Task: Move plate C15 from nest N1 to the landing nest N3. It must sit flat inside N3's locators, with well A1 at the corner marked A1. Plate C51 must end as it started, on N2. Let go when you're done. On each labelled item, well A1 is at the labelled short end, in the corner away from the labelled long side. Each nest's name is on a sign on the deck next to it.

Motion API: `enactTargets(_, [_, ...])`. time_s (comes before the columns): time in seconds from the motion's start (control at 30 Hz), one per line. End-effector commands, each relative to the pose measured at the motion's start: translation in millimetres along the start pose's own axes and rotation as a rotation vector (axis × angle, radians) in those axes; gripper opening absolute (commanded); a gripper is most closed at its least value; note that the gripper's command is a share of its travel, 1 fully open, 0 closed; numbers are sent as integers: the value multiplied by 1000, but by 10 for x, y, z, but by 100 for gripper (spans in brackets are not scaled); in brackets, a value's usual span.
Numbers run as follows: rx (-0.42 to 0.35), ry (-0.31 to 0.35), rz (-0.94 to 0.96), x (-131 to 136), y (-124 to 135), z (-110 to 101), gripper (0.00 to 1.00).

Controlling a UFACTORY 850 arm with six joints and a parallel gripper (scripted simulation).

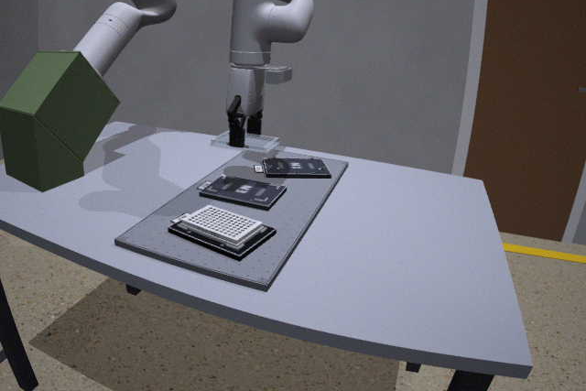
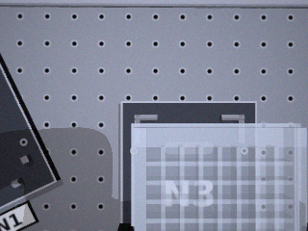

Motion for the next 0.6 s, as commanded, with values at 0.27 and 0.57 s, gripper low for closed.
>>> enactTargets(0.27, [1,0,0,1,-6,26,0])
enactTargets(0.57, [1,0,0,1,-6,177,0])
Point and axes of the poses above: the point where the finger pads meet when closed, its own z axis out along the fingers, its own x axis across the jaws, y = z × x, the point moved 1 cm from there along -z, back along the fingers, and after that the axes turned 10 degrees about z, right-handed, at the moved point
